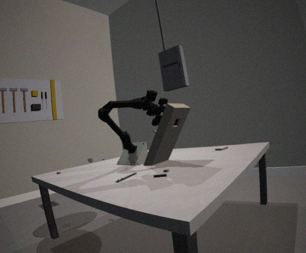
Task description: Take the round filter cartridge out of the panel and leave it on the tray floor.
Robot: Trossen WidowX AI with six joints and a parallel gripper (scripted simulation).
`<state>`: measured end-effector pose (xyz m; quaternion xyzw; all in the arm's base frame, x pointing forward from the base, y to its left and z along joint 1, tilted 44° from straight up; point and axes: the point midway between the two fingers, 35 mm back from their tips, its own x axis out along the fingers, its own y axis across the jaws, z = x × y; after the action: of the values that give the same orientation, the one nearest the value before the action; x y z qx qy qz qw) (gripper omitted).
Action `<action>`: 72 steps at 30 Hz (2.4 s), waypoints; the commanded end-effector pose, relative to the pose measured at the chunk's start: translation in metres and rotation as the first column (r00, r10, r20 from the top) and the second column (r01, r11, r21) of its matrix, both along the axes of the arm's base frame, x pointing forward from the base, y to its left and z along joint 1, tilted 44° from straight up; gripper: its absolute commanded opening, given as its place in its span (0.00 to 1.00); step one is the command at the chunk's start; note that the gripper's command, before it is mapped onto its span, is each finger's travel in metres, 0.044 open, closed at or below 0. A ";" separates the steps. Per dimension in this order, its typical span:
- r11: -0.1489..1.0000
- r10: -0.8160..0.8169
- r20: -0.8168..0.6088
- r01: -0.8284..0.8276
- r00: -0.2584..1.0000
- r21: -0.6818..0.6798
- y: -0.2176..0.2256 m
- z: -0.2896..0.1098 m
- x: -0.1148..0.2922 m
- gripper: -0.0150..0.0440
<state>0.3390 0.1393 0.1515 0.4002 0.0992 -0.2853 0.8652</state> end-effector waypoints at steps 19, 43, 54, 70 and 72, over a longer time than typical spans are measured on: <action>1.000 0.005 -0.004 -0.005 1.000 -0.001 0.000 -0.001 0.004 0.42; 1.000 0.005 -0.004 -0.005 1.000 -0.001 -0.002 -0.002 0.006 0.42; 1.000 0.005 -0.003 -0.005 1.000 -0.001 -0.004 -0.005 0.011 0.42; 1.000 0.005 -0.003 -0.005 1.000 -0.001 -0.007 -0.007 0.015 0.42; 1.000 0.005 -0.003 -0.005 1.000 -0.001 -0.007 -0.007 0.016 0.42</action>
<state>0.3517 0.1343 0.1477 0.3994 0.0985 -0.2825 0.8666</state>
